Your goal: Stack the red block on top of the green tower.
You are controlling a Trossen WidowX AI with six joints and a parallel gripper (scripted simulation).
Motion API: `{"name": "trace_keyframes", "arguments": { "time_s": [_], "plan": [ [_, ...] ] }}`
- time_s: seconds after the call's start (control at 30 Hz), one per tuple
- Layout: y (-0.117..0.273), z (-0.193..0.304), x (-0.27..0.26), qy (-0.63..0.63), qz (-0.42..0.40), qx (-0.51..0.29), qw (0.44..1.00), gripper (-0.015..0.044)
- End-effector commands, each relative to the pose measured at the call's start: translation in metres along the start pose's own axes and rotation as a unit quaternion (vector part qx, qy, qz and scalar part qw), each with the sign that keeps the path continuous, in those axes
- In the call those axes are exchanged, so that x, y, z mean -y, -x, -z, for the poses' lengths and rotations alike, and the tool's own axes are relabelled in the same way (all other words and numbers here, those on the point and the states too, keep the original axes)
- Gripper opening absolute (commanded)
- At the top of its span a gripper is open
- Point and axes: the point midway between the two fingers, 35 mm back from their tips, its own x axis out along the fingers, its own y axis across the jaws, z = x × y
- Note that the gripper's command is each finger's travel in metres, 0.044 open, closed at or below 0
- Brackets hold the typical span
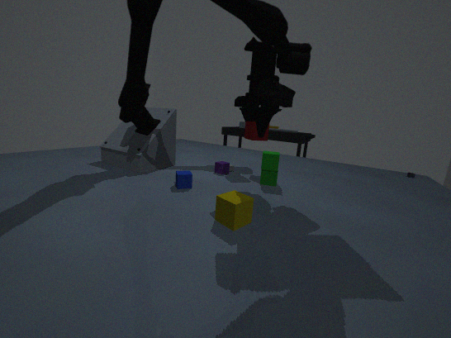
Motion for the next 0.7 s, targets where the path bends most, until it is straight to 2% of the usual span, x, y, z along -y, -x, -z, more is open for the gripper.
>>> {"name": "trace_keyframes", "arguments": {
  "time_s": [0.0,0.3,0.67],
  "plan": [
    [0.001,-0.021,-0.004,-0.002,0.000,0.003,1.000,0.0000],
    [-0.004,-0.055,-0.012,-0.001,0.002,0.002,1.000,0.0000],
    [-0.020,-0.058,-0.011,-0.001,0.003,0.001,1.000,0.0000]
  ]
}}
